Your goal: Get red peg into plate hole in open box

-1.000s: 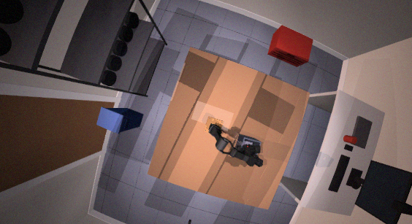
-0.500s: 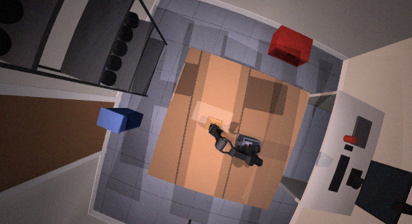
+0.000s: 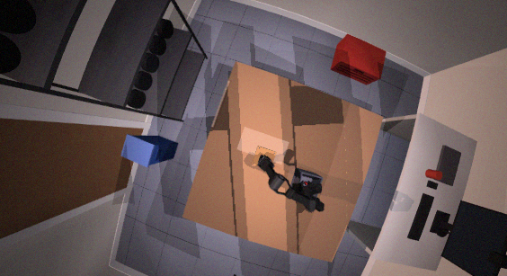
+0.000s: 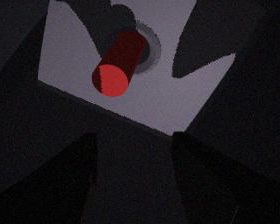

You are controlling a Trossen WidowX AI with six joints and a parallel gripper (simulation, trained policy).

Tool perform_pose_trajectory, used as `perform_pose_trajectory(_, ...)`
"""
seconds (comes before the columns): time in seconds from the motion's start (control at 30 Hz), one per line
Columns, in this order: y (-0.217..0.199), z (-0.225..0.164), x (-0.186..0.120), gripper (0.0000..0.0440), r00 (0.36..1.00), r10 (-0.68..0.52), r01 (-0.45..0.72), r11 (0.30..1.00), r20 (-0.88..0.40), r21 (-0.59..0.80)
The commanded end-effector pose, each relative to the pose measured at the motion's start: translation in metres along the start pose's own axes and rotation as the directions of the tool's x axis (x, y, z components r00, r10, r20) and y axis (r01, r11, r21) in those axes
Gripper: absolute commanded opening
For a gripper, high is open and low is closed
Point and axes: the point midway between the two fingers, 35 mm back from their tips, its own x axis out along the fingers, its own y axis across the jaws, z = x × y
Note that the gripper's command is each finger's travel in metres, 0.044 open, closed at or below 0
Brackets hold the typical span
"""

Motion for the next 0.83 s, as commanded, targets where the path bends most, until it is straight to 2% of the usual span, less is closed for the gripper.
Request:
perform_pose_trajectory(0.0,-0.005,0.042,0.052,0.0150,0.998,-0.039,0.038,0.999,-0.052,-0.026)
perform_pose_trajectory(0.33,0.018,0.053,0.038,0.0151,0.998,0.053,-0.056,0.996,-0.034,-0.069)
perform_pose_trajectory(0.8,0.029,0.055,0.030,0.0148,0.995,0.094,-0.096,0.991,-0.030,-0.098)
